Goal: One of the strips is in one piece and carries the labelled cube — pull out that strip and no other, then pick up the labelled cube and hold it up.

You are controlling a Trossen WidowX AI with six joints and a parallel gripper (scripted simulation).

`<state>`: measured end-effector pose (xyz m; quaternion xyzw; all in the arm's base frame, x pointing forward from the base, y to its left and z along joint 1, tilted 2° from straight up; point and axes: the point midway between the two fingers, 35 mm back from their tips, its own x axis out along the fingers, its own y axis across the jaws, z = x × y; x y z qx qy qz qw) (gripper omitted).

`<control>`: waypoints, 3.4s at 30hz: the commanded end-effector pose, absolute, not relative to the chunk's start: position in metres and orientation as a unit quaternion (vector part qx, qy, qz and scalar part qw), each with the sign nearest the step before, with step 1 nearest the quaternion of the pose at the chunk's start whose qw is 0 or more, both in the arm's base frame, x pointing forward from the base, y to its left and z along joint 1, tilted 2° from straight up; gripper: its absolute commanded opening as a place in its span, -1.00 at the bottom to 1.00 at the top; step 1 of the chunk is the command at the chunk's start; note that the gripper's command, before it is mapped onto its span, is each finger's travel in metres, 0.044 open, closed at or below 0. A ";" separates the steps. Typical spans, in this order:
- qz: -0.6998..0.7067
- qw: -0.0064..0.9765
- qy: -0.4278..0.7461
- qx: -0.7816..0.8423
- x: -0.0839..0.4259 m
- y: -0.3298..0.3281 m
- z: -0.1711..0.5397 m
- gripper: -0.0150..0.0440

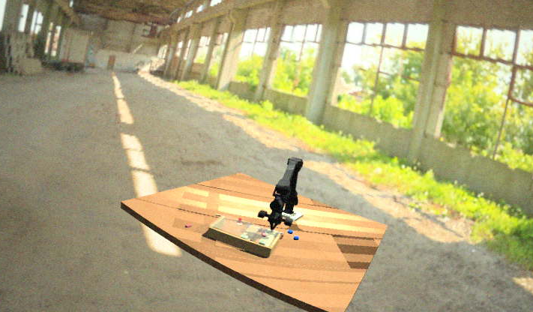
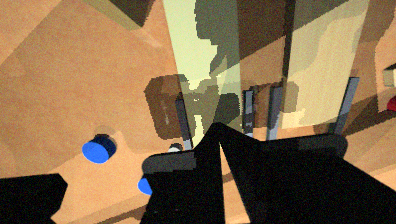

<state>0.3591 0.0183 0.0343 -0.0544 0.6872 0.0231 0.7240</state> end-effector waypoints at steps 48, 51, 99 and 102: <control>0.026 0.713 0.698 -0.055 0.277 0.012 0.023 -0.49; 0.026 0.713 0.698 -0.055 0.273 0.011 0.023 -0.49; 0.026 0.711 0.701 -0.055 0.207 0.006 0.021 -0.49; 0.026 0.711 0.701 -0.055 0.204 0.006 0.021 -0.49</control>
